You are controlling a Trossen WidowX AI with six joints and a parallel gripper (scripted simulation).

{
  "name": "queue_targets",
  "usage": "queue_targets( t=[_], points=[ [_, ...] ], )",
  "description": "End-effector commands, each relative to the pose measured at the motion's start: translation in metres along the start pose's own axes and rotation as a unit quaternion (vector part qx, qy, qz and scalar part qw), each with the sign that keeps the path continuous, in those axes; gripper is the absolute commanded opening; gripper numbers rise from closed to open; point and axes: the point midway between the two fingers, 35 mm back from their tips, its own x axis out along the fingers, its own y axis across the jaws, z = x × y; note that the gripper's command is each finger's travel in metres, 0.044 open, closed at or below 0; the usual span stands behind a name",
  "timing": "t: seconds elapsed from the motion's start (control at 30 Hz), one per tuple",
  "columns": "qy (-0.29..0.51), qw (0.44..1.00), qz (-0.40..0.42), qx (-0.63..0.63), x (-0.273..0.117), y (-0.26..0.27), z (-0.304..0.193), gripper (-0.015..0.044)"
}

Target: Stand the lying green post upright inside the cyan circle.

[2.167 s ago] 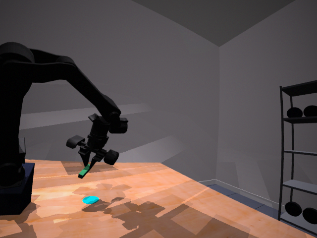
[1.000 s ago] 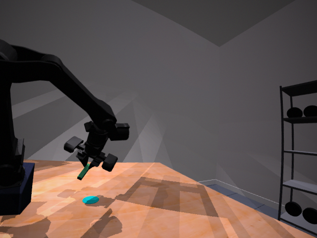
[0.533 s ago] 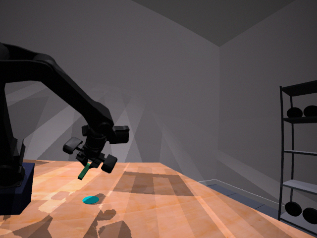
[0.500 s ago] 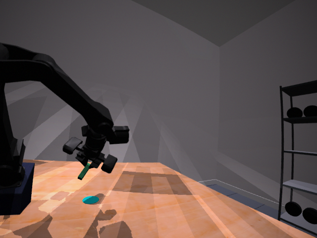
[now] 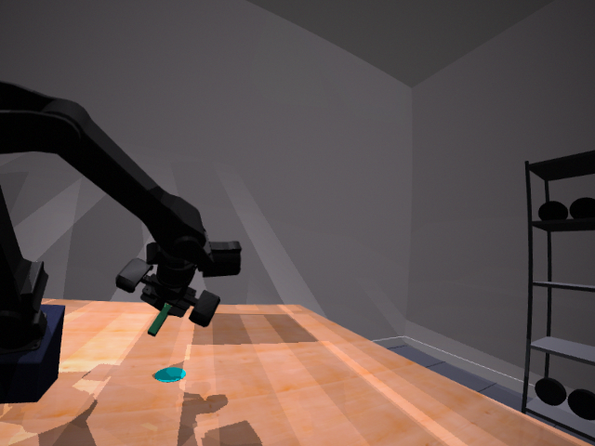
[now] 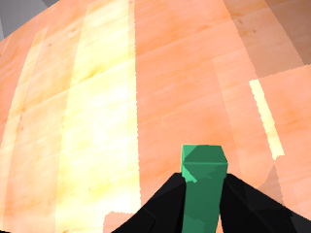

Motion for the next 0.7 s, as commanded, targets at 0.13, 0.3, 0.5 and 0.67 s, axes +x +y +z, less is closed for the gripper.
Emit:
queue_targets(
  t=[0.13, 0.3, 0.5, 0.67],
  points=[
    [-0.031, 0.999, 0.001, -0.007, -0.0007, 0.0007, -0.0002, 0.0023],
    [-0.049, 0.999, -0.001, -0.011, -0.0016, 0.0005, -0.0001, 0.0023],
    [-0.071, 0.997, -0.004, -0.016, -0.0028, 0.0001, 0.0000, 0.0023],
    [-0.089, 0.996, -0.007, -0.021, -0.0040, -0.0002, 0.0001, 0.0023]
  ],
)
